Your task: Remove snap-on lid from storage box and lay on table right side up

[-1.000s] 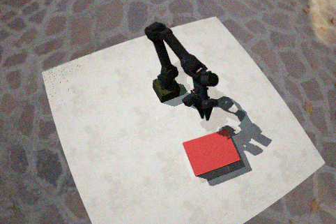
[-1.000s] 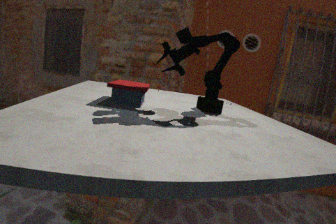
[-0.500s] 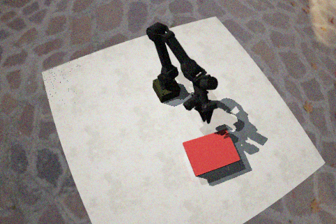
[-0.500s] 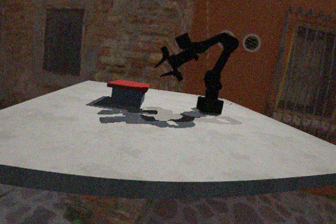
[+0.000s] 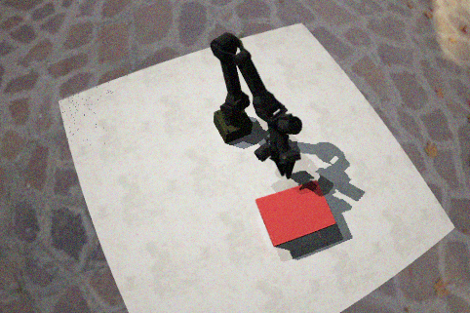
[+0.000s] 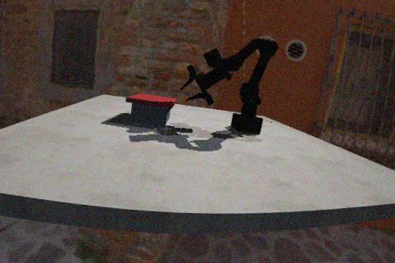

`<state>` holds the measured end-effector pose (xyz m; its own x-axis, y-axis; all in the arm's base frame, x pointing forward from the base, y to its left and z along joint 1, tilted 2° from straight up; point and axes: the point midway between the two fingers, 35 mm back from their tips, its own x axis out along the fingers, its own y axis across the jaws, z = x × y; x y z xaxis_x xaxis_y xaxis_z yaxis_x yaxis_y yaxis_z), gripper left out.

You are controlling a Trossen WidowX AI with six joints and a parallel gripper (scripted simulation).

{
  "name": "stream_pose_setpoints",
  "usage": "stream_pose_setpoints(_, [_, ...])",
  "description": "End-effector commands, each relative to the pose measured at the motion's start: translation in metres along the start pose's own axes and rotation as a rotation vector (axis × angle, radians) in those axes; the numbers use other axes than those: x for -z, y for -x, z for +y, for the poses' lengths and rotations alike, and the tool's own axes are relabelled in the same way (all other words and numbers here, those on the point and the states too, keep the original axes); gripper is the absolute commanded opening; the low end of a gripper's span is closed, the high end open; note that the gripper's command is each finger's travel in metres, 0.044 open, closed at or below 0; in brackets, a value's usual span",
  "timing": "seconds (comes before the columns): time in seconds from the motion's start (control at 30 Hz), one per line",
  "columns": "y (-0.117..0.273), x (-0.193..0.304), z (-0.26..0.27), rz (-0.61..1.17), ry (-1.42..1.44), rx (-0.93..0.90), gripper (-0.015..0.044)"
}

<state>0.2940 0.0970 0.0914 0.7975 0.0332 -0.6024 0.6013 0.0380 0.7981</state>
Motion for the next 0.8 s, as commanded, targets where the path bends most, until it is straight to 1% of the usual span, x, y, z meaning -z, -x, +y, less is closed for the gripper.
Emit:
stream_pose_setpoints(0.0, [-0.007,0.001,0.000,0.002,0.004,0.002,0.0235])
stream_pose_setpoints(0.77, [-0.043,0.001,0.000,0.002,0.004,0.001,0.0235])
